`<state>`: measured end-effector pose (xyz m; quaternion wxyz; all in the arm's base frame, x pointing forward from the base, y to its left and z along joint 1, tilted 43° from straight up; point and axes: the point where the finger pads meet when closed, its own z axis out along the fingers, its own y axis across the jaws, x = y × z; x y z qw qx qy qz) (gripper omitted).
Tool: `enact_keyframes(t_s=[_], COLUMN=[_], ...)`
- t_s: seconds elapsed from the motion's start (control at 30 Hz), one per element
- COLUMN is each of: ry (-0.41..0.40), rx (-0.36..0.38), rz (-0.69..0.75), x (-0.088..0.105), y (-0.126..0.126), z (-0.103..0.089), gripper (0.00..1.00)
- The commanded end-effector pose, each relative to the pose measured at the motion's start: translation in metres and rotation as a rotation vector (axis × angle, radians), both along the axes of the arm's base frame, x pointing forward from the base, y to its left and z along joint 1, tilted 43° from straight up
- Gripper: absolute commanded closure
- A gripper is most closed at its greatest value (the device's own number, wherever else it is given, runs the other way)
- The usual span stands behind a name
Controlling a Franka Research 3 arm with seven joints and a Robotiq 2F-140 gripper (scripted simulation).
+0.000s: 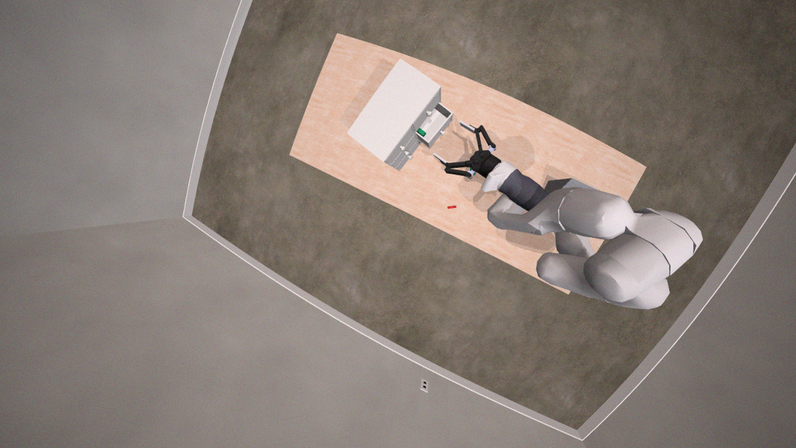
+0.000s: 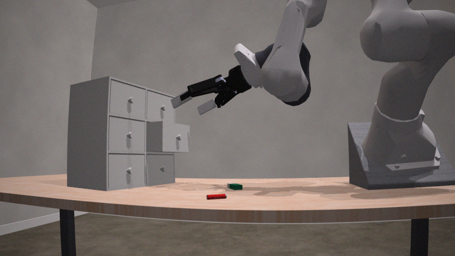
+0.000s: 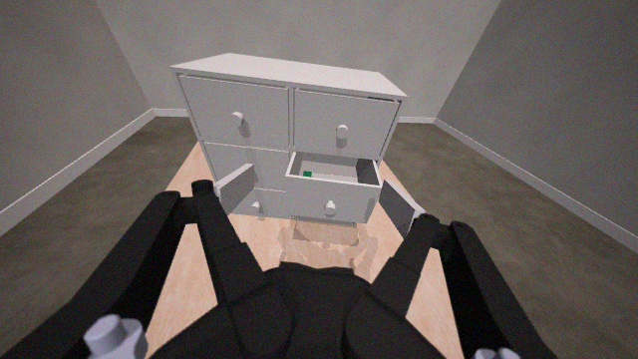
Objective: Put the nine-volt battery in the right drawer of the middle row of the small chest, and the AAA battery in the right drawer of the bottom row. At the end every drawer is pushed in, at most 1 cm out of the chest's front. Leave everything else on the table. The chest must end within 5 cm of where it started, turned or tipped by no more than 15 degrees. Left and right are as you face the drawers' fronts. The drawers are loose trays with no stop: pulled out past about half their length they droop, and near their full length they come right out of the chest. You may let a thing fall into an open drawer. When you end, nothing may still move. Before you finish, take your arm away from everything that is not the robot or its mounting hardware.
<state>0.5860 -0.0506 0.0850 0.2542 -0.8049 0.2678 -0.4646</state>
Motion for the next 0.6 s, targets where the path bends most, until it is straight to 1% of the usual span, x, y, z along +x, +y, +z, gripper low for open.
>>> enact_keyframes(t_s=[0.0, 0.3, 0.37, 0.57], ry=[-0.016, -0.016, -0.016, -0.016], rx=[-0.005, -0.005, -0.005, -0.005], rz=[-0.006, -0.006, -0.006, -0.006], x=[-0.018, -0.067, -0.067, -0.088], y=[-0.001, 0.001, 0.001, 0.002], z=[0.01, 0.022, 0.022, 0.026], gripper=[0.0, 0.0, 0.0, 0.0])
